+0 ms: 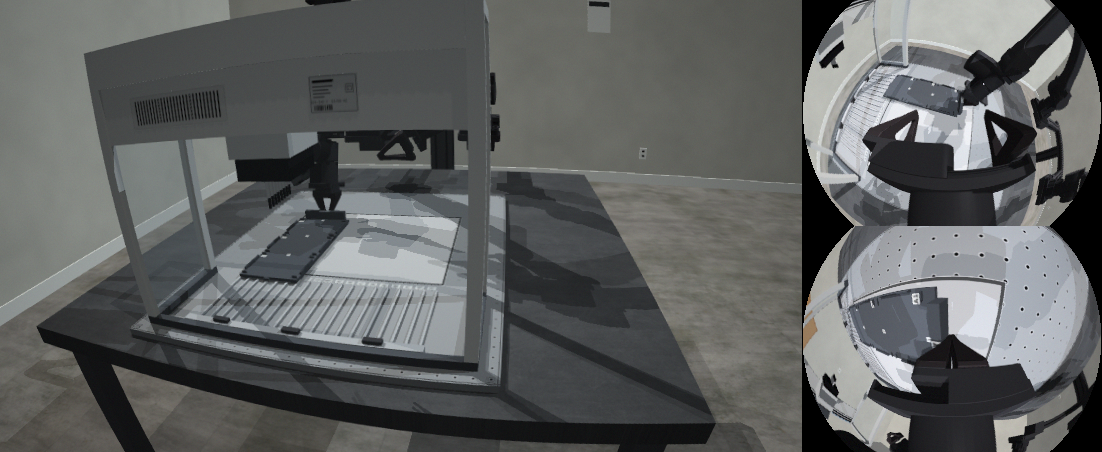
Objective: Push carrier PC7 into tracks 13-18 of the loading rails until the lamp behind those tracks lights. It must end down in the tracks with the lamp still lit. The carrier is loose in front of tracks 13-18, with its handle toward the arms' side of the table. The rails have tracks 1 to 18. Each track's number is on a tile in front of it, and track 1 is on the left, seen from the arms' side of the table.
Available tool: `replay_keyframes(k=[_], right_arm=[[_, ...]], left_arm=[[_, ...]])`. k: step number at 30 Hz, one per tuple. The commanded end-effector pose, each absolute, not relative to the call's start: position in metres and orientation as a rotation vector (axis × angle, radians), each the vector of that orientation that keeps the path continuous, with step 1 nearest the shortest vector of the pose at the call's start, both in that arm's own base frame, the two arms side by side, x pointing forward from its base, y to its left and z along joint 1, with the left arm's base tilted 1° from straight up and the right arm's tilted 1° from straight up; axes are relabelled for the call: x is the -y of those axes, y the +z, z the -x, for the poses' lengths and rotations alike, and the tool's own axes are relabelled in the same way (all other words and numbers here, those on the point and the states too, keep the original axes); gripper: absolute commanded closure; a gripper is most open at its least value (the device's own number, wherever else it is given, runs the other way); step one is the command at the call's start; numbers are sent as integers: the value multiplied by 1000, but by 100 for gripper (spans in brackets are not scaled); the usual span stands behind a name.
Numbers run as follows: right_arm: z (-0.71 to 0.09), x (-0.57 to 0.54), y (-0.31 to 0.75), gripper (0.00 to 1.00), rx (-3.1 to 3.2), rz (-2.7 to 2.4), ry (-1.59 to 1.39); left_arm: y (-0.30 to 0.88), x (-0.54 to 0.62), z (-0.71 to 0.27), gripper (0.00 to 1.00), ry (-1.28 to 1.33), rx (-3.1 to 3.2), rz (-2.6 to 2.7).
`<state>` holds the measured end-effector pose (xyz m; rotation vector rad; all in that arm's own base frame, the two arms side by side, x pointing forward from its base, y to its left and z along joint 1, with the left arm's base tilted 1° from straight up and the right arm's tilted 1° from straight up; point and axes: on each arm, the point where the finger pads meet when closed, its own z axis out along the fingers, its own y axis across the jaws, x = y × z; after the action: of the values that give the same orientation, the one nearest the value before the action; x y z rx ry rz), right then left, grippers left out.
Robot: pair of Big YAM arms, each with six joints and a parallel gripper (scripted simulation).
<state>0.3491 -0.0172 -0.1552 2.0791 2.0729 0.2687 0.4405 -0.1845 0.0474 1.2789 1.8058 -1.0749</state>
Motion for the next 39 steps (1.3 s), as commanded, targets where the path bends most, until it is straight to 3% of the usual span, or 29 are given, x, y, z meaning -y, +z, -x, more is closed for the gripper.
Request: replay_keyframes(k=[1,39], right_arm=[[-406,13,-151,100,-2021,-2030,357],[-447,13,-151,100,-2025,-2035,349]], left_arm=[[50,186,-454,0,-1062,-1808,-1257],[47,187,-462,0,-1059,-1794,-1276]])
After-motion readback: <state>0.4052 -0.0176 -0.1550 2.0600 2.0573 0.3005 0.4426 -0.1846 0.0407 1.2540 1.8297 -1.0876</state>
